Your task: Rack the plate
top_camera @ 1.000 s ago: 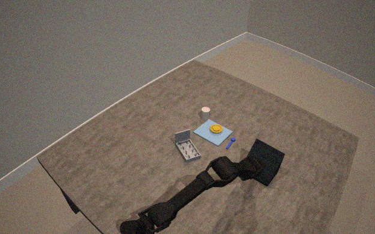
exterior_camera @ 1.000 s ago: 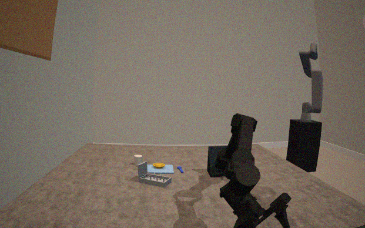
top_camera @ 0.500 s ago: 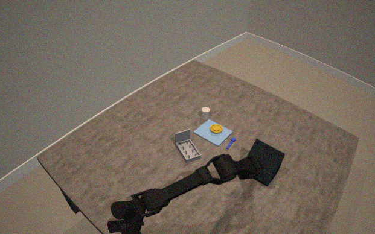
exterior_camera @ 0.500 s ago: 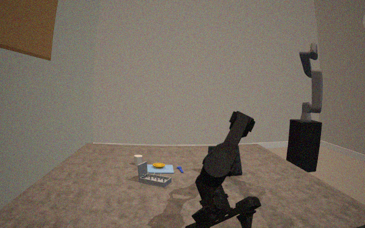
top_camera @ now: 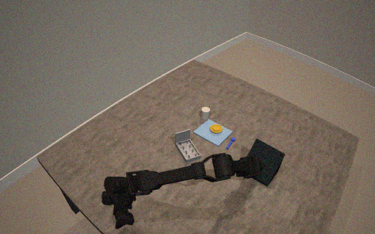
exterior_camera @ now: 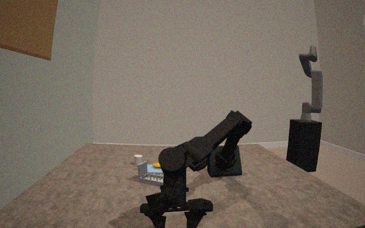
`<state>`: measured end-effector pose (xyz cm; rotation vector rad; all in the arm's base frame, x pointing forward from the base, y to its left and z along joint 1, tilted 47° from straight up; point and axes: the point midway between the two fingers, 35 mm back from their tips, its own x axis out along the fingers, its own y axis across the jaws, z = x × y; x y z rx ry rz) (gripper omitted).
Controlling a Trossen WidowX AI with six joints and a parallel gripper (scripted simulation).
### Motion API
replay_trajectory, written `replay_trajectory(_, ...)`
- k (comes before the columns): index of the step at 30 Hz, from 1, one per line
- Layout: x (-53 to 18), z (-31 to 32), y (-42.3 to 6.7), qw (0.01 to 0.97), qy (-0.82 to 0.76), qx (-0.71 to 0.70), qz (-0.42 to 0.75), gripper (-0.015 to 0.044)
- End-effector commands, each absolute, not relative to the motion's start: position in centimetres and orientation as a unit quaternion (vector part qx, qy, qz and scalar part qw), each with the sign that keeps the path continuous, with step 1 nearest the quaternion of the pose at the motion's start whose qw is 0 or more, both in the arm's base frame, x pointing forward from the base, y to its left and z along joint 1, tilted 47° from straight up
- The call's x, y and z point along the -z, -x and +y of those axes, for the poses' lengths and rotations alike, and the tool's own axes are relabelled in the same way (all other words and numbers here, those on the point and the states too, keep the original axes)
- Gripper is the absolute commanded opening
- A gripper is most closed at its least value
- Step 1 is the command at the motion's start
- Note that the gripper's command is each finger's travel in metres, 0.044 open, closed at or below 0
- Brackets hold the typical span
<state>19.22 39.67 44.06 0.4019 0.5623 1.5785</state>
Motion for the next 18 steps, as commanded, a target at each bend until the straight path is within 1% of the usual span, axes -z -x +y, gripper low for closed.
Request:
replay_trajectory(1, -40.3, 38.5, -24.2, 0.693, -0.159, -0.649, 0.271, 0.04)
replay_trajectory(10, -32.8, 32.8, -34.0, 0.76, -0.121, -0.548, 0.328, 0.04)
replay_trajectory(18, -28.7, 26.3, -39.2, 0.8, -0.123, -0.458, 0.369, 0.04)
